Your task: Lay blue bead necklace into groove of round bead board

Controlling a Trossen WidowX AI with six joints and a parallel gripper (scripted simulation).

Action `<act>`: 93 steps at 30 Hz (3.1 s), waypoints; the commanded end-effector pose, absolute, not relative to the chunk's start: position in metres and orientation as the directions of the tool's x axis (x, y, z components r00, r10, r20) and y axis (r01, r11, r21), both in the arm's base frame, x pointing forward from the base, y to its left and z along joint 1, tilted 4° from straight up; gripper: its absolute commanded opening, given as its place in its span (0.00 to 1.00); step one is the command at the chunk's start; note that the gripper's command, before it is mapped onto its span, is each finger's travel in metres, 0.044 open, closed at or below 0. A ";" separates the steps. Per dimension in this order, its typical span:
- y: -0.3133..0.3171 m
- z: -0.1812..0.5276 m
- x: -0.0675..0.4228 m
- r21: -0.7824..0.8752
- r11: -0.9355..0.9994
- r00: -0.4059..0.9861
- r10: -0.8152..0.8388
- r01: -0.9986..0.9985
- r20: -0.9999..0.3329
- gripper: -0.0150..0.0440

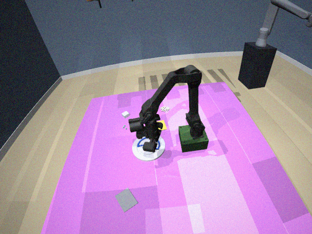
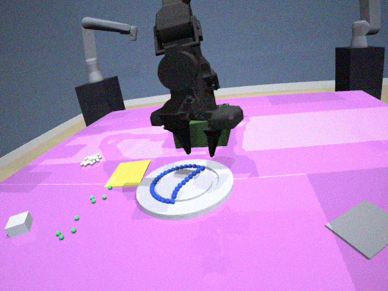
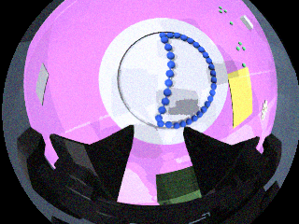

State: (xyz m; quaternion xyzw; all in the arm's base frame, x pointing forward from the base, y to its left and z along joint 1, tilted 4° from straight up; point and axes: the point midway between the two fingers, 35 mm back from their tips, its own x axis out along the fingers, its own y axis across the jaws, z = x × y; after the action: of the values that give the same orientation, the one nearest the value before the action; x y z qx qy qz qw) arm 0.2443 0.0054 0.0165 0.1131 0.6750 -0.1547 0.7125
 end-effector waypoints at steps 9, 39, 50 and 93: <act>0.004 0.012 0.247 -0.045 0.930 0.050 -0.067 0.364 -0.996 0.46; 0.002 -0.017 0.247 -0.047 0.931 0.045 -0.068 0.362 -0.997 0.37; 0.002 -0.017 0.247 -0.047 0.931 0.045 -0.068 0.362 -0.997 0.25; 0.013 -0.015 0.240 -0.050 0.933 0.038 -0.068 0.357 -0.997 0.25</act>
State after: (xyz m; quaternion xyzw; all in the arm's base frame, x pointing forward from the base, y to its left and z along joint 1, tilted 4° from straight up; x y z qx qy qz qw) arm 0.2411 0.0120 -0.0123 0.1057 0.6773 -0.1473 0.7130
